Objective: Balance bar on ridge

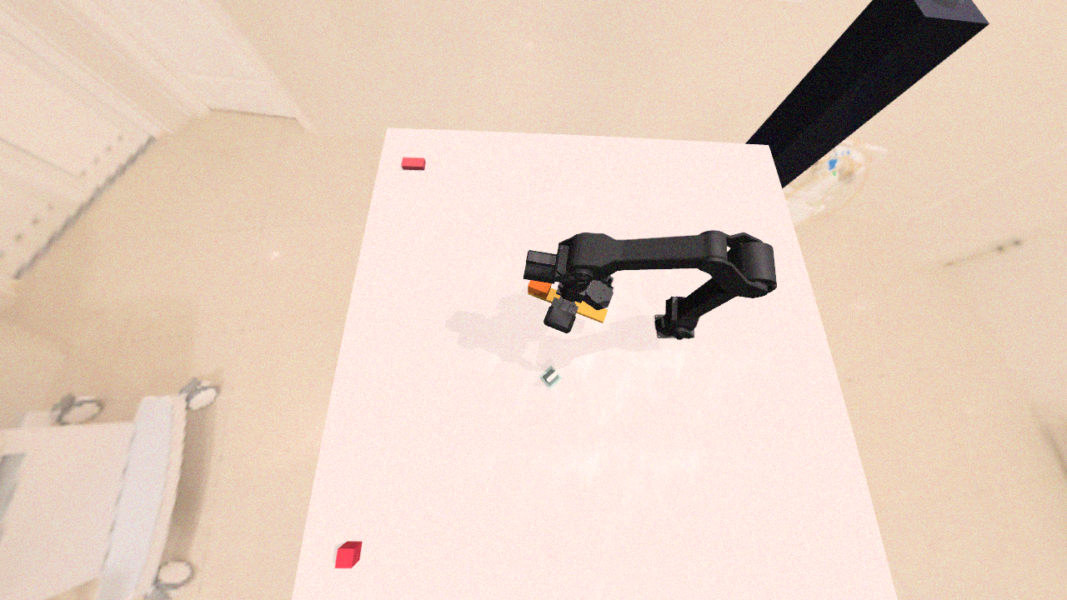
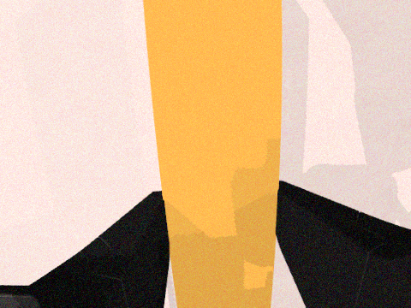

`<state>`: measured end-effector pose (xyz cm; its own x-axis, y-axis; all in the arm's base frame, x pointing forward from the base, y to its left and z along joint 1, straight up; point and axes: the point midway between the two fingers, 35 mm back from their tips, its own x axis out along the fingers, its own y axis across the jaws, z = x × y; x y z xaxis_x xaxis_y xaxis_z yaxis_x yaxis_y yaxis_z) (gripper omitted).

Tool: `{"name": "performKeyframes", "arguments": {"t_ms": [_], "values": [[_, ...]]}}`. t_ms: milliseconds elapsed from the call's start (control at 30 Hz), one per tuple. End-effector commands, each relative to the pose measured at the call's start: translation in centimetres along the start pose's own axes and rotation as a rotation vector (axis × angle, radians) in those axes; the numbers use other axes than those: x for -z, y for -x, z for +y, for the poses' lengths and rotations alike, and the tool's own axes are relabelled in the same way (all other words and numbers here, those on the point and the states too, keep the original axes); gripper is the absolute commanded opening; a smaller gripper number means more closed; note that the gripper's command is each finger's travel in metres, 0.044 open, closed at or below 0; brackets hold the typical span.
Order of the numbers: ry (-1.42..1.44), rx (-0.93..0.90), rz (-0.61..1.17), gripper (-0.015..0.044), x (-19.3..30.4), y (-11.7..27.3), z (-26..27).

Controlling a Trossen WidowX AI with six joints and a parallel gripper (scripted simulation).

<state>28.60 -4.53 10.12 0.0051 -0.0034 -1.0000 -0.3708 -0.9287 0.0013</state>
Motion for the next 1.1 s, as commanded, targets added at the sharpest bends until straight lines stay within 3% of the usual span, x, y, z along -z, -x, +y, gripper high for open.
{"name": "performKeyframes", "arguments": {"t_ms": [0,433,1067], "values": [[0.004,0.007,0.022,0.0,0.2,1.8,-0.1],[-0.001,0.008,0.022,0.0,-0.1,3.8,-0.2],[-0.167,0.016,0.02,0.0,-0.9,4.0,-7.0]]}}
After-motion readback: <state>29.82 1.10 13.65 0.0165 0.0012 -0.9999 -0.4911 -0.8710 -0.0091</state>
